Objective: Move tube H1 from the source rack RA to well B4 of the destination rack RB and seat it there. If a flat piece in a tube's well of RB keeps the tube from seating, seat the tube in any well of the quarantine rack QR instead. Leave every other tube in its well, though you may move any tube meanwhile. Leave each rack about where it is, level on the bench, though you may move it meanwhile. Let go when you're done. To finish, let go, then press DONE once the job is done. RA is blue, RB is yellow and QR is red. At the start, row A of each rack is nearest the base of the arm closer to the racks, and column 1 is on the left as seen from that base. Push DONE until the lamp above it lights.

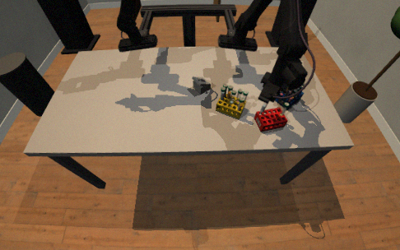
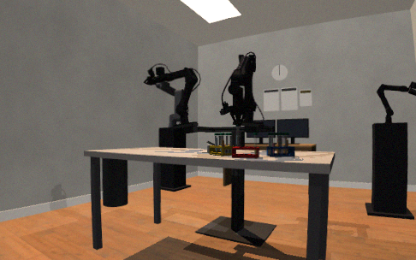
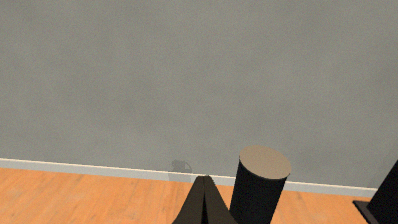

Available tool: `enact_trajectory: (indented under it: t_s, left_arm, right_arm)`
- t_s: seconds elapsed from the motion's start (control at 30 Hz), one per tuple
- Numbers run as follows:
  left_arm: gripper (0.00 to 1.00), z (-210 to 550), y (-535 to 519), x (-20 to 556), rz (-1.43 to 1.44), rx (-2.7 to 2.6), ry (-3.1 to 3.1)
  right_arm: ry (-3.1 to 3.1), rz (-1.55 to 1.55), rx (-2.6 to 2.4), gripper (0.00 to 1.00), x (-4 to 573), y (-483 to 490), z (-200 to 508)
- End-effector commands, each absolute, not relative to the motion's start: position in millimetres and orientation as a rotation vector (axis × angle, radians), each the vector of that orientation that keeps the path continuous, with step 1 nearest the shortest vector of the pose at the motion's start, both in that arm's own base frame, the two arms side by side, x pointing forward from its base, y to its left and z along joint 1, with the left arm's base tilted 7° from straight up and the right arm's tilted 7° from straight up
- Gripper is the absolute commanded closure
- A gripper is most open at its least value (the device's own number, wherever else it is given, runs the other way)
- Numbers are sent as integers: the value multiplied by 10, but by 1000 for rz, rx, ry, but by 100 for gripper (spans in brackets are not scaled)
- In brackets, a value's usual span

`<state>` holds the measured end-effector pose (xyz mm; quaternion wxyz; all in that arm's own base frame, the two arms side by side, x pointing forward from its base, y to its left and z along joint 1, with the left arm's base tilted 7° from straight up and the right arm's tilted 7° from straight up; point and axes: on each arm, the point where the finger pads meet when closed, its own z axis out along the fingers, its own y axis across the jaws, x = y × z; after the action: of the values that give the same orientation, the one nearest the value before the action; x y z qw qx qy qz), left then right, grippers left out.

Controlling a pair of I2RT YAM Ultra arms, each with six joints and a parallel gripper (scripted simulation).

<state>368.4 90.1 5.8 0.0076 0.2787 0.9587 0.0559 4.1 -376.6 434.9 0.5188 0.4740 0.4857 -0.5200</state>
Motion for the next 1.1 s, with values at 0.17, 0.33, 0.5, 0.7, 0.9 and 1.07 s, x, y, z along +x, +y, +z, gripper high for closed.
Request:
enact_trajectory:
  t_s: [0.17, 0.33, 0.5, 0.7, 0.9, 1.07]
  left_arm:
    - [100, 135, 970, 3869, 220, 860, 2943]
    - [100, 152, 969, 3889, 227, 859, 2932]
    - [100, 89, 958, 3885, 220, 866, 2940]
    - [100, 61, 926, 3786, 212, 872, 2951]
    - [100, -10, 907, 3772, 205, 877, 2959]
    - [100, -110, 889, 3726, 190, 885, 2979]
  right_arm:
    - [1125, -1267, 1138, 100, -33, -3638, 4547]
    - [1125, -1267, 1138, 100, -33, -3638, 4547]
    - [1125, -1267, 1138, 100, -33, -3638, 4547]
    - [1125, -1267, 1138, 100, -33, -3638, 4547]
    - [1125, -1267, 1138, 100, -33, -3638, 4547]
    - [1125, -1267, 1138, 100, -33, -3638, 4547]
